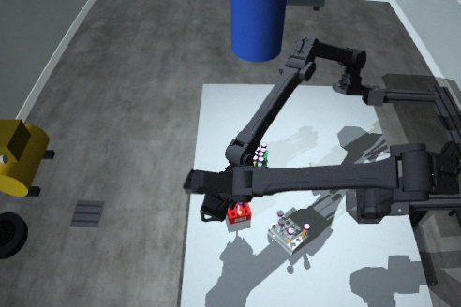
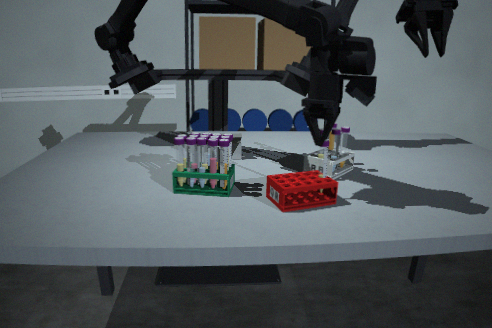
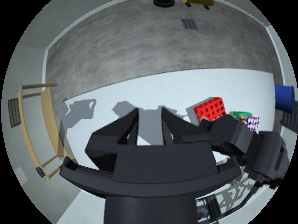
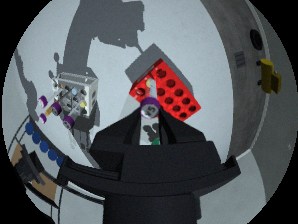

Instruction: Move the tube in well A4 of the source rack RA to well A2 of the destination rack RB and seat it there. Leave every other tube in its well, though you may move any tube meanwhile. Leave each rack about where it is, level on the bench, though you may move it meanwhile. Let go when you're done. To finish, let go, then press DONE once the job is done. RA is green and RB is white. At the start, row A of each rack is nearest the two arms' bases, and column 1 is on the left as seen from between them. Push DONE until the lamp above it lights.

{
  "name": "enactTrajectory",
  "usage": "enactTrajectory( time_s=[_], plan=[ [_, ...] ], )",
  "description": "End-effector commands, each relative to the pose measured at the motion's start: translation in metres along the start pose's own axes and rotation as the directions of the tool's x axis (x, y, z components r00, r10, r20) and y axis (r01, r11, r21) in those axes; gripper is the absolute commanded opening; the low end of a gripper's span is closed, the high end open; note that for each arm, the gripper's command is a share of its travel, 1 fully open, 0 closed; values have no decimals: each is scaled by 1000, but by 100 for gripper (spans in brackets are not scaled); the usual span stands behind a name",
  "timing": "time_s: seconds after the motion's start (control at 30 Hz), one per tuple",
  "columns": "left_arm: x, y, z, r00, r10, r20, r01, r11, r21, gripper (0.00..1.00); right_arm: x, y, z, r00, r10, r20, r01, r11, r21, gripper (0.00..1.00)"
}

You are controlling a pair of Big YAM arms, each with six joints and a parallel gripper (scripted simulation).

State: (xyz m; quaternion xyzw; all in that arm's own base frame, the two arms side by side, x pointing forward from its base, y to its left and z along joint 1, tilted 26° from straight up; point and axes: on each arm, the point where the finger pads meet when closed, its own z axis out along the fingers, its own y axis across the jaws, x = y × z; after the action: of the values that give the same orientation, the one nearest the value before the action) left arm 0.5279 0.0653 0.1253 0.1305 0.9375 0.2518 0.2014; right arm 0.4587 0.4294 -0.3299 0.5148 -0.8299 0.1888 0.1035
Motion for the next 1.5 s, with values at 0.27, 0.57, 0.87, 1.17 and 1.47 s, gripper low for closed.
enactTrajectory(
  time_s=[0.27,0.57,0.87,1.17,1.47],
  plan=[
    [-15,8,-8,999,-13,31,13,1000,-11,30,4,-4,26,1000,2,-14,-2,1000,-4,0],
    [-15,8,-8,999,-13,31,13,1000,-11,30,2,-2,26,1000,0,-10,0,1000,-2,0],
    [-15,8,-8,999,-13,31,13,1000,-11,30,2,-2,26,1000,0,-12,0,1000,-3,0],
    [-15,8,-8,999,-13,31,13,1000,-11,30,2,-2,26,1000,0,-12,0,1000,-3,0],
    [-15,8,-8,999,-13,31,13,1000,-11,30,2,-2,26,1000,0,-12,0,1000,-3,0]
  ],
)
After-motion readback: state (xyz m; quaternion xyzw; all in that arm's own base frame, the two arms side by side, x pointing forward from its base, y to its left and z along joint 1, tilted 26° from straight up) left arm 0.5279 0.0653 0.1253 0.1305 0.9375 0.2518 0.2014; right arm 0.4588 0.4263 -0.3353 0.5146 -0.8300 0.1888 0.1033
